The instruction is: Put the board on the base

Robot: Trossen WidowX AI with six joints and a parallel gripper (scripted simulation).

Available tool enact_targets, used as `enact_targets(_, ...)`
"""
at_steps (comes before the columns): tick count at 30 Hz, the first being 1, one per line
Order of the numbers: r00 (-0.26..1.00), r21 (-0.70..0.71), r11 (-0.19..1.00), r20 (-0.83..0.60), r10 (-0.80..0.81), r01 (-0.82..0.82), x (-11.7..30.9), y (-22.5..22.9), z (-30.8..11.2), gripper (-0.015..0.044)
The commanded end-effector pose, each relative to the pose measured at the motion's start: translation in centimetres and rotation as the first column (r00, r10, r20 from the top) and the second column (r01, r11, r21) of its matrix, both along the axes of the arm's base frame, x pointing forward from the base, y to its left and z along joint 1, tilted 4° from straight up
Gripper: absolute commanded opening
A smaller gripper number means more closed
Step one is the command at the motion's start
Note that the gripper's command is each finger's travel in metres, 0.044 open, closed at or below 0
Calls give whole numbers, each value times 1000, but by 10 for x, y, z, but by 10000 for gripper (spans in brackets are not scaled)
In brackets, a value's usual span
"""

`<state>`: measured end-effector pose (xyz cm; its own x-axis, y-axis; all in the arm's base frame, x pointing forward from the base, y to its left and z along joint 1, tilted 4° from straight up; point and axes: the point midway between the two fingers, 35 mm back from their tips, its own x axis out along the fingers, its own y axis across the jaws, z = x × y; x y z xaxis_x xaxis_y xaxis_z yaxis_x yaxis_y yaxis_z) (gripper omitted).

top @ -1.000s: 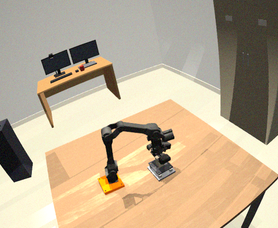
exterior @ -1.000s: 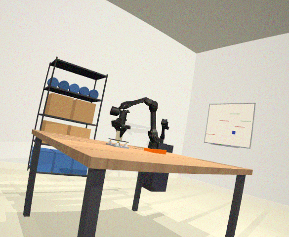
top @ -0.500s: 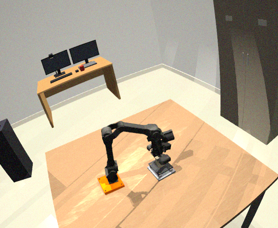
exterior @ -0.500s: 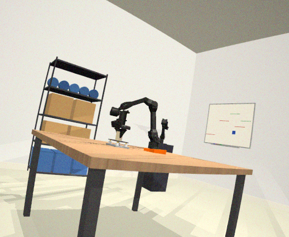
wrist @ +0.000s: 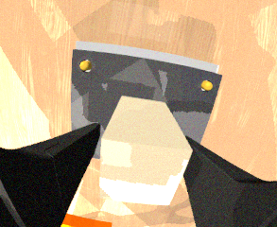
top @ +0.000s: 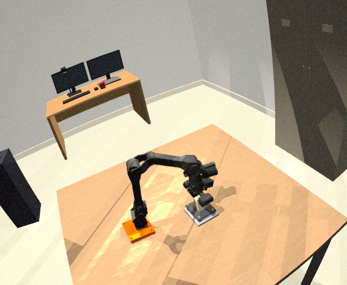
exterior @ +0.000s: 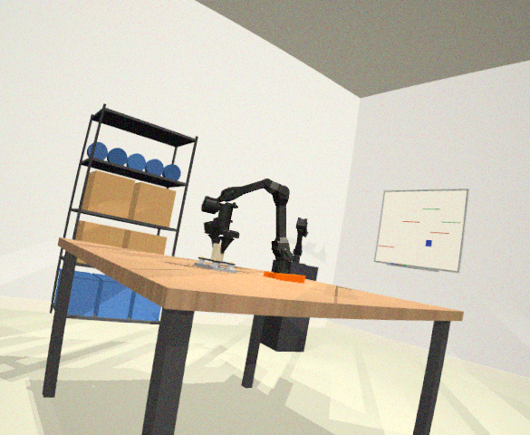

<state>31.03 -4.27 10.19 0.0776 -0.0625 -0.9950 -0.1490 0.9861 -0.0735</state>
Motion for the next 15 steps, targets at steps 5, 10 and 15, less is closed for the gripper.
enact_targets(5, 1000, 0, 1000, 0, 0, 0, 0, 1, 11, 440)
enact_targets(10, 1000, 0, 1000, 0, 0, 0, -2, 2, 33, 440)
enact_targets(15, 1000, 0, 1000, 0, 0, 0, -3, 3, 42, 440)
